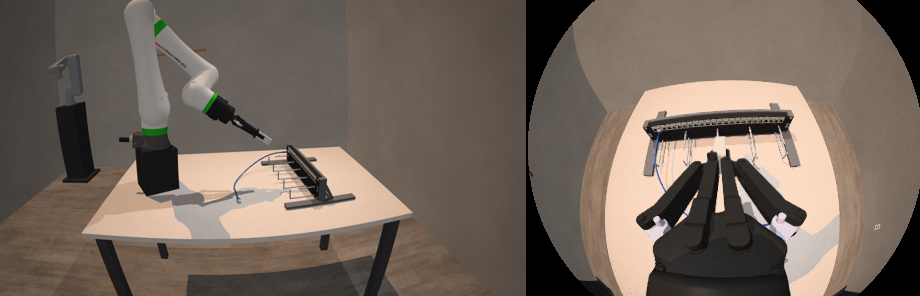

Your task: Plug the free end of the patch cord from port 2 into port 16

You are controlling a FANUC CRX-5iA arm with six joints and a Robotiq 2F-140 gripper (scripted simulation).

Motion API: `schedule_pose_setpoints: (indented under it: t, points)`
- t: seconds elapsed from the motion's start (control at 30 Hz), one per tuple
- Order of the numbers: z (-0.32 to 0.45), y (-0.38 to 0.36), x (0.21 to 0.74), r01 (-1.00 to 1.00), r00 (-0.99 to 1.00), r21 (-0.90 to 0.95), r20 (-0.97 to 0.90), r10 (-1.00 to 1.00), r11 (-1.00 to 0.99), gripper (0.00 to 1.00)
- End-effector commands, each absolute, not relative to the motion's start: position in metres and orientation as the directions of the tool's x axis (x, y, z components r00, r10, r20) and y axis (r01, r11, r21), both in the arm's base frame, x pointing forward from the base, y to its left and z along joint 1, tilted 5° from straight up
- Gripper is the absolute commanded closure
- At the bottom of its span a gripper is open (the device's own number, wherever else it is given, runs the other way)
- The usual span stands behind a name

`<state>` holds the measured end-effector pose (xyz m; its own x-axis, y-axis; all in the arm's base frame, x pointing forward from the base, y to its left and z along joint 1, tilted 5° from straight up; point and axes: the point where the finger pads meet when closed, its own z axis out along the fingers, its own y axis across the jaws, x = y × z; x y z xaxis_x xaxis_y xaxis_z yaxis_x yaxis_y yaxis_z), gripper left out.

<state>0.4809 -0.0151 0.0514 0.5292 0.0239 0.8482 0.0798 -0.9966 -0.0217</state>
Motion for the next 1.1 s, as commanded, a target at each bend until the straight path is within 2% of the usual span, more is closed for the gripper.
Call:
schedule_pose_setpoints:
  t: [0.0, 0.7, 1.07]
  points:
    - [0.05, -0.037, 0.484, 0.098, 0.512, -0.036, 0.859, 0.02, -0.995, 1.0]
    - [0.048, -0.055, 0.489, 0.098, 0.512, -0.036, 0.859, 0.02, -0.995, 1.0]
    - [0.015, -0.048, 0.543, 0.098, 0.512, -0.036, 0.859, 0.02, -0.995, 1.0]
